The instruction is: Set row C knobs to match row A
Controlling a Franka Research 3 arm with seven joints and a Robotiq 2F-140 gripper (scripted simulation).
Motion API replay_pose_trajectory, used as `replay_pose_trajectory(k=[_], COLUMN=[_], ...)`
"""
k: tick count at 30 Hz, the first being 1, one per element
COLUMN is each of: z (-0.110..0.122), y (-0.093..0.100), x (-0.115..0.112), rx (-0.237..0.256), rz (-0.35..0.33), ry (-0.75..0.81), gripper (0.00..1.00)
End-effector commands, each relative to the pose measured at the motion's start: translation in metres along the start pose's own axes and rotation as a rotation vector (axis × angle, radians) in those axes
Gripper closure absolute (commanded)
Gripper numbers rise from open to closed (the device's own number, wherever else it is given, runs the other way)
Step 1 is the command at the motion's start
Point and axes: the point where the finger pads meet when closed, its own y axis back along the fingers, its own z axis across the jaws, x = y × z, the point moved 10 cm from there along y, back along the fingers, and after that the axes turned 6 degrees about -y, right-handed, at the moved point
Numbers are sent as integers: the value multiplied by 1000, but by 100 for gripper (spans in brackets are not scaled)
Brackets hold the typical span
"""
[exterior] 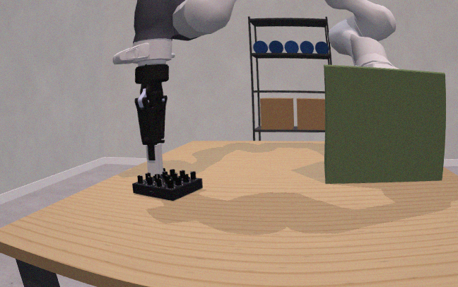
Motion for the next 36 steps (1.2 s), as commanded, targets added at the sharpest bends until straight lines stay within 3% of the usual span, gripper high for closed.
replay_pose_trajectory(k=[1, 36], z=[-1, -1], y=[0, 0], x=[0, 0], rx=[2, 1], rz=[3, 3], ry=[156, 756], gripper=[95, 95])
